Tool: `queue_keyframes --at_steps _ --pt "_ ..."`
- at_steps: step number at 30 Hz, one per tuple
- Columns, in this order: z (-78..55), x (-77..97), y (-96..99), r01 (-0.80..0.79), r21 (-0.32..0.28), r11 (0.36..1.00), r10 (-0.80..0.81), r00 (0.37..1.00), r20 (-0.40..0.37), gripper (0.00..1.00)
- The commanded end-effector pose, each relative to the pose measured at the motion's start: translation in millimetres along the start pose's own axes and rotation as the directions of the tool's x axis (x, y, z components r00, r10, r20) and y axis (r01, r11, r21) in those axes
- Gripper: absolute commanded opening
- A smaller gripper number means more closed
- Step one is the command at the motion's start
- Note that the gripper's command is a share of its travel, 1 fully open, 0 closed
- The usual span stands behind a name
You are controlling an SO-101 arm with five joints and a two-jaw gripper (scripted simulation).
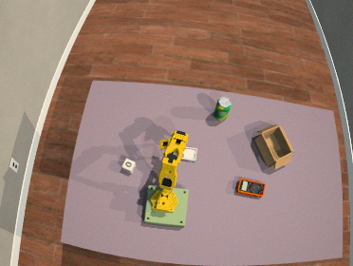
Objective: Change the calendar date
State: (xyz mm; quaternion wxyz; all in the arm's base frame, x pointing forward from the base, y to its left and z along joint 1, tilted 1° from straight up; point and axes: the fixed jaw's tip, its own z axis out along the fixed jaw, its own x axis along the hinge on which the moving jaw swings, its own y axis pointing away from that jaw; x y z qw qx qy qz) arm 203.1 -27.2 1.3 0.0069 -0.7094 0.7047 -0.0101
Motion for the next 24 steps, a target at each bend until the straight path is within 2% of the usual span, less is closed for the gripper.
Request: queue_keyframes --at_steps 1,13,24 --pt "9.6 0.3 3.2 -0.013 -0.016 1.000 0.013 1.000 0.003 0.35" --pt "19.5 0.1 4.2 -0.013 -0.016 1.000 0.013 1.000 0.003 0.35" --pt "20.7 0.0 4.4 -0.013 -0.016 1.000 0.013 1.000 0.003 0.35"
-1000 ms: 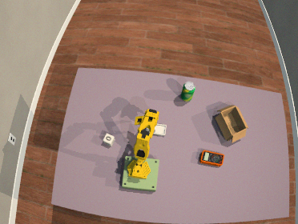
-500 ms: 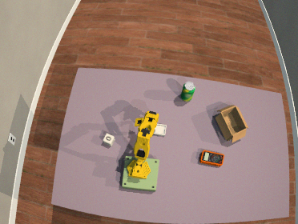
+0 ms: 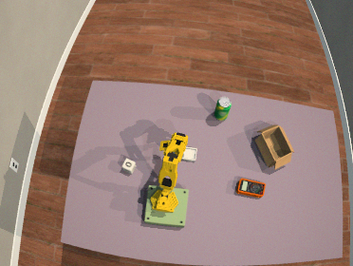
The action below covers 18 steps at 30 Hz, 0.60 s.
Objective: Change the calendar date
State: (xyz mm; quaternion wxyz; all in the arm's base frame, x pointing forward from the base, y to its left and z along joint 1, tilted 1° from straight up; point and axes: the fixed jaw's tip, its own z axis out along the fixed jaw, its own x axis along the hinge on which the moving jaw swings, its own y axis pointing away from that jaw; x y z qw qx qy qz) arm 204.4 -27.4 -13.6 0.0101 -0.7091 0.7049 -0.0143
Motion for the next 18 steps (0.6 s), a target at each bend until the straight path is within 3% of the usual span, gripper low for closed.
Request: queue_keyframes --at_steps 1,18 --pt "5.6 -0.1 5.4 -0.012 -0.027 1.000 0.012 1.000 0.005 0.35" --pt "5.7 -0.1 4.2 -0.012 -0.027 1.000 0.012 1.000 0.005 0.33"
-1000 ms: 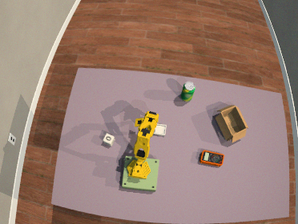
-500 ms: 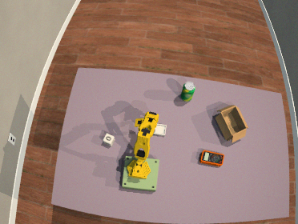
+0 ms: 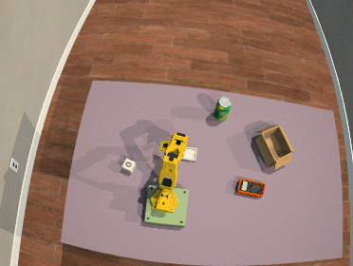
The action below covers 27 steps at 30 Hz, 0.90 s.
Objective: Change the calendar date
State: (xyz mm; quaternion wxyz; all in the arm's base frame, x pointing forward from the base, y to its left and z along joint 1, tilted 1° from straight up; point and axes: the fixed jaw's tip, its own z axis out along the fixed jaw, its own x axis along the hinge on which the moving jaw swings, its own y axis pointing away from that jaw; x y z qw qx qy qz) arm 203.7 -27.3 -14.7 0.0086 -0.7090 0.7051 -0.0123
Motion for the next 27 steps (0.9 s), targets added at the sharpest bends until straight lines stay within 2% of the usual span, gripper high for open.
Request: queue_keyframes --at_steps 1,27 --pt "4.6 0.0 3.3 -0.011 -0.022 1.000 0.011 1.000 0.004 0.33" --pt "4.7 0.0 0.9 -0.011 -0.022 1.000 0.011 1.000 0.004 0.30"
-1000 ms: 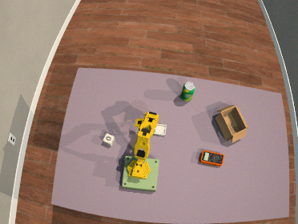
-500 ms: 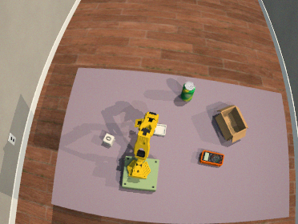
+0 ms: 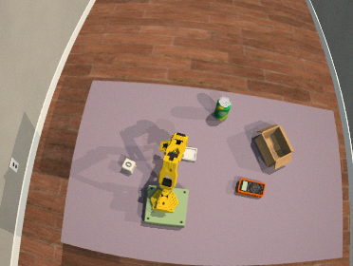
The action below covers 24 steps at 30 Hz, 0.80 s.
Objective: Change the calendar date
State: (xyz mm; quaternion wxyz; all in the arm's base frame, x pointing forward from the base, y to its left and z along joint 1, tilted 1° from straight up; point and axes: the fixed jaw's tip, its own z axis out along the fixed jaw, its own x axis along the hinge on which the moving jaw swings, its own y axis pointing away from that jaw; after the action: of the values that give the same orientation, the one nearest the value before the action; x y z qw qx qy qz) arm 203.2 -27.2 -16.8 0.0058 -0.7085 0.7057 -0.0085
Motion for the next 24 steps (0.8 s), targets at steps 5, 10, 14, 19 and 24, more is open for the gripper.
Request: queue_keyframes --at_steps 5,10,14,19,24 --pt "2.7 0.2 0.3 -0.010 -0.012 1.000 0.010 1.000 0.003 0.30" --pt "2.7 0.2 0.3 -0.010 -0.012 1.000 0.010 1.000 0.003 0.28" --pt "2.7 0.2 0.3 -0.010 -0.012 1.000 0.010 1.000 0.003 0.23" --pt "2.7 0.2 0.3 -0.010 -0.012 1.000 0.010 1.000 0.003 0.15" --pt "2.7 0.2 0.3 -0.010 -0.012 1.000 0.010 1.000 0.003 0.09"
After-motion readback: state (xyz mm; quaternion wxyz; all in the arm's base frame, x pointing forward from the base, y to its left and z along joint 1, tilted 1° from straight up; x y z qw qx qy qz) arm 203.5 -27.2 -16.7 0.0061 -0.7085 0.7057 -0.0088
